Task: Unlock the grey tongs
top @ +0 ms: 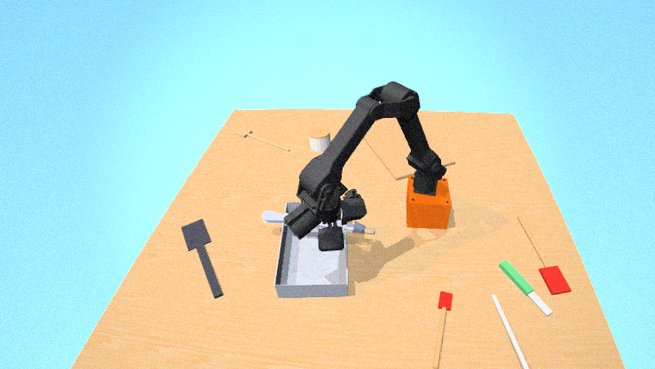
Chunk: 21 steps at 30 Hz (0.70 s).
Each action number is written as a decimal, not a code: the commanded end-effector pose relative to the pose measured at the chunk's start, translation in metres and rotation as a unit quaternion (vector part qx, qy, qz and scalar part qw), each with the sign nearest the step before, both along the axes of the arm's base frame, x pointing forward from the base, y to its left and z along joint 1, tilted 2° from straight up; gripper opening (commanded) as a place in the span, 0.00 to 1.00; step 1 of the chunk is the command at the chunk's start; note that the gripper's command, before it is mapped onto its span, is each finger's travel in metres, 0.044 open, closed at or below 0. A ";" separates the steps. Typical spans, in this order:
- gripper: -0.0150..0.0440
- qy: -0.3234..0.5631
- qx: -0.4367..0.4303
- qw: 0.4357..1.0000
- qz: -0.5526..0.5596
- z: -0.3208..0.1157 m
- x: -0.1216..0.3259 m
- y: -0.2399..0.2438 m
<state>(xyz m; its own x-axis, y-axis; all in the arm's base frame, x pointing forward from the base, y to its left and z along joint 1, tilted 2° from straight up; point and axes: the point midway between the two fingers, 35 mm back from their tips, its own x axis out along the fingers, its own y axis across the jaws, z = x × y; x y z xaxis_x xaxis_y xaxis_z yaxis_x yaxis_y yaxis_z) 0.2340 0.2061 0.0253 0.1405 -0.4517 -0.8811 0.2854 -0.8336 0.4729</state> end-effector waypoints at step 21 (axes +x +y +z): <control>0.69 0.000 -0.001 1.000 -0.002 -0.034 0.006 -0.016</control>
<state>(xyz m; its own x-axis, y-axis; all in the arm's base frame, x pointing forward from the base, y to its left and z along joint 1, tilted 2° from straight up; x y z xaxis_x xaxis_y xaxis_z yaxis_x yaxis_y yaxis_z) 0.2401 0.1937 -0.0041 0.1396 -0.4492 -0.8825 0.2769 -0.8379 0.4703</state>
